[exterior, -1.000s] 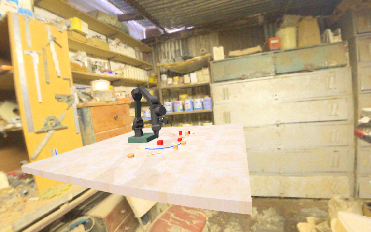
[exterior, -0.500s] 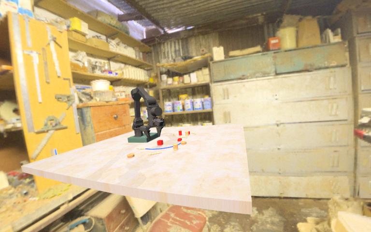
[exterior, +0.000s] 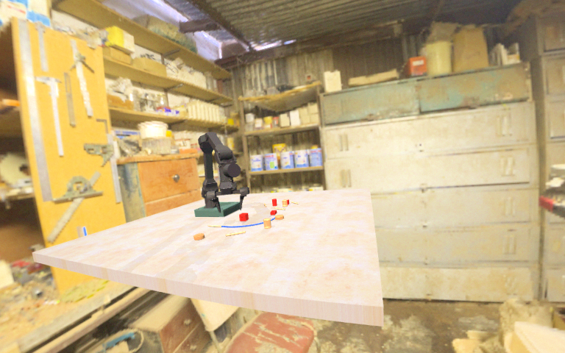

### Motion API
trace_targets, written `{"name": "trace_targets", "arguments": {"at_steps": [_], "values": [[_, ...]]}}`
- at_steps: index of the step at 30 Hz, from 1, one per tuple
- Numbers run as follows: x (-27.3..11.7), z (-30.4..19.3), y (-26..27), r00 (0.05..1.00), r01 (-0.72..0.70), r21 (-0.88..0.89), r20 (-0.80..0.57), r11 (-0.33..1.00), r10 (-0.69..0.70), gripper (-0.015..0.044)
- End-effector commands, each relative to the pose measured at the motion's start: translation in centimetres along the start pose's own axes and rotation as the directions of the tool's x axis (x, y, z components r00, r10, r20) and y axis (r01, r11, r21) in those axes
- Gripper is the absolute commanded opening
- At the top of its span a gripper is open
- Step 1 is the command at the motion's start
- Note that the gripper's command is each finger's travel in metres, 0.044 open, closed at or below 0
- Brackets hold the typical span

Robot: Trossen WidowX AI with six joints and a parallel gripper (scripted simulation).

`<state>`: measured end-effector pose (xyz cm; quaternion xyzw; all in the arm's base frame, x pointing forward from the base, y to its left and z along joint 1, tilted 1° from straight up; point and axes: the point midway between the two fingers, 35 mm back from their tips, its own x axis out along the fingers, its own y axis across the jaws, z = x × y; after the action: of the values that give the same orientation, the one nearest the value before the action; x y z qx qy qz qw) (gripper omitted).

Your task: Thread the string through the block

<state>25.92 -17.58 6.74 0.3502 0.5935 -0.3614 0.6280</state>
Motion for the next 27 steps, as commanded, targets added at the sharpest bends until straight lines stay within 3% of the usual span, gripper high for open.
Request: {"name": "trace_targets", "arguments": {"at_steps": [1,11,22,27], "values": [[0.0,1.1,-2.4,1.000,0.002,0.804,-0.005,0.595,0.003,0.0440],[-0.1,1.7,-3.8,1.000,0.003,0.996,-0.004,0.090,0.003,0.0440],[-0.1,2.2,-5.1,1.000,0.004,0.877,-0.003,-0.481,0.002,0.0440],[-0.1,2.2,-5.2,1.000,0.004,0.847,-0.003,-0.531,0.002,0.0440]]}}
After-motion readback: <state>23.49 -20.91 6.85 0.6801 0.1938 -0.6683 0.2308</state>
